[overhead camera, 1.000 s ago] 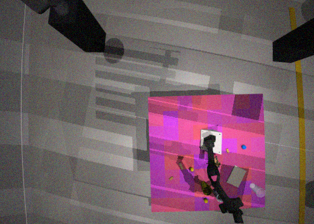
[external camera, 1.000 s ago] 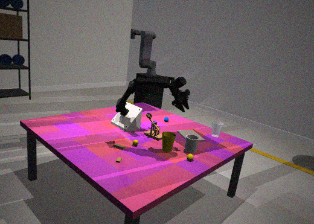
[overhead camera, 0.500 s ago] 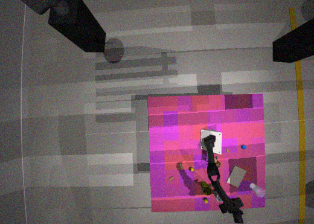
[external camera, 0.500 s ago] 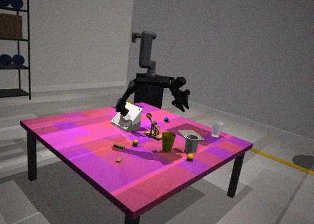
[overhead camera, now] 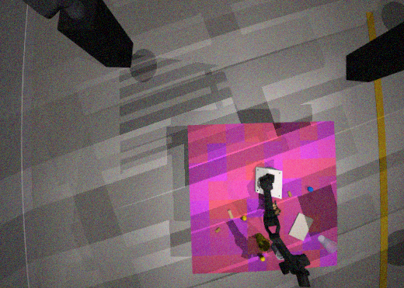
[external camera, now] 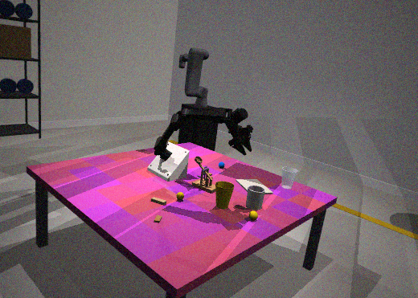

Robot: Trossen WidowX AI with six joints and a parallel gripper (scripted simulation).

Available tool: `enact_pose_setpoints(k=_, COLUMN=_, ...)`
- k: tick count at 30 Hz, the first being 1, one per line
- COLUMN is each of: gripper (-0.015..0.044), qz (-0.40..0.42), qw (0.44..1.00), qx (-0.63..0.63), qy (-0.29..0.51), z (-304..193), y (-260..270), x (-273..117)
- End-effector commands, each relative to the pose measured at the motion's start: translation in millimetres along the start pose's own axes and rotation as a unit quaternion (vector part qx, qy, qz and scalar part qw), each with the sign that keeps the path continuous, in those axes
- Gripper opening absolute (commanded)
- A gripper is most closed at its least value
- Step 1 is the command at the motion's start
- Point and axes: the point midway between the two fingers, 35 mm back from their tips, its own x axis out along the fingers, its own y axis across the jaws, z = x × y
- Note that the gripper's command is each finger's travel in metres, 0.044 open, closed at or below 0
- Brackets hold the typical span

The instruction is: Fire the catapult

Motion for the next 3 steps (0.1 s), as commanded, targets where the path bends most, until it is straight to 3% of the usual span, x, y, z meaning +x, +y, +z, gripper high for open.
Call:
enact_pose_setpoints(k=1, gripper=0.044, qz=0.0, qw=1.0, qx=0.0, qy=0.0, z=0.0, y=0.0, x=0.0)
enact_pose_setpoints(k=3, gripper=0.044, qz=0.0, qw=1.0, qx=0.0, qy=0.0, z=0.0, y=0.0, x=0.0)
